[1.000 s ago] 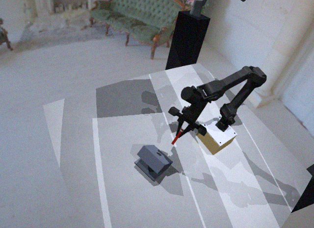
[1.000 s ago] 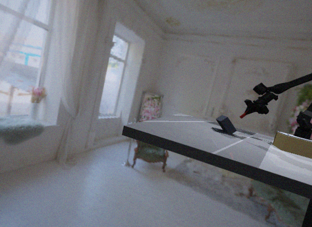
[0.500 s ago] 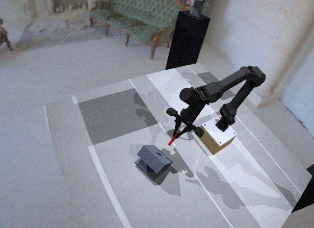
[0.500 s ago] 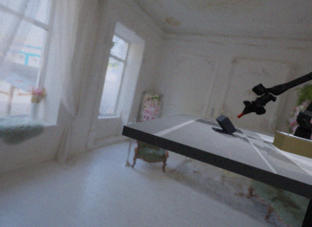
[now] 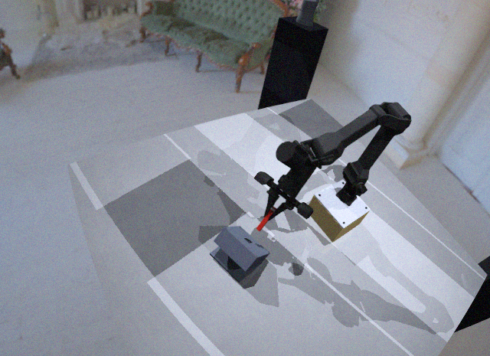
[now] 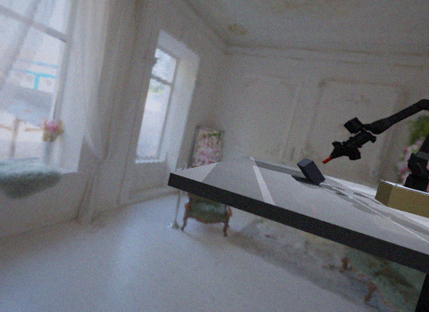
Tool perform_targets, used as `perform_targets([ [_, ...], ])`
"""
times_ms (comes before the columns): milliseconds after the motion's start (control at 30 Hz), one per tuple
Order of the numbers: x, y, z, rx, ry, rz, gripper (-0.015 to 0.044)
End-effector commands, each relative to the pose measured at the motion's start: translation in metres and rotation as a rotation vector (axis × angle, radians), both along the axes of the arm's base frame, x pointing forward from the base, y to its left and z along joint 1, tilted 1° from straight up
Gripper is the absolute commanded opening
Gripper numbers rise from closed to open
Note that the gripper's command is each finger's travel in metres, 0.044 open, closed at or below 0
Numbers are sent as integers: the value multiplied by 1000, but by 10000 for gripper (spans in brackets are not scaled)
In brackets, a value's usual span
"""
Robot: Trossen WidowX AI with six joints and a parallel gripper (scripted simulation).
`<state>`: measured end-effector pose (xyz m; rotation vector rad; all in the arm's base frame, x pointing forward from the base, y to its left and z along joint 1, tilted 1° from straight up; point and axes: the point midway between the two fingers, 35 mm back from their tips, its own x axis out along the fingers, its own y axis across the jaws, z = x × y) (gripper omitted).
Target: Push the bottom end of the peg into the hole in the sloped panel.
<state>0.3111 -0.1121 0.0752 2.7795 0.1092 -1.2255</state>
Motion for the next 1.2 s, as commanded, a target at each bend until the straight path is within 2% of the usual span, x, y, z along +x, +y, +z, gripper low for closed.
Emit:
perform_targets([
  [0,2,-2,-7,18,4,-25,0],
  [1167,22,-3,-30,58,-15,-81,0],
])
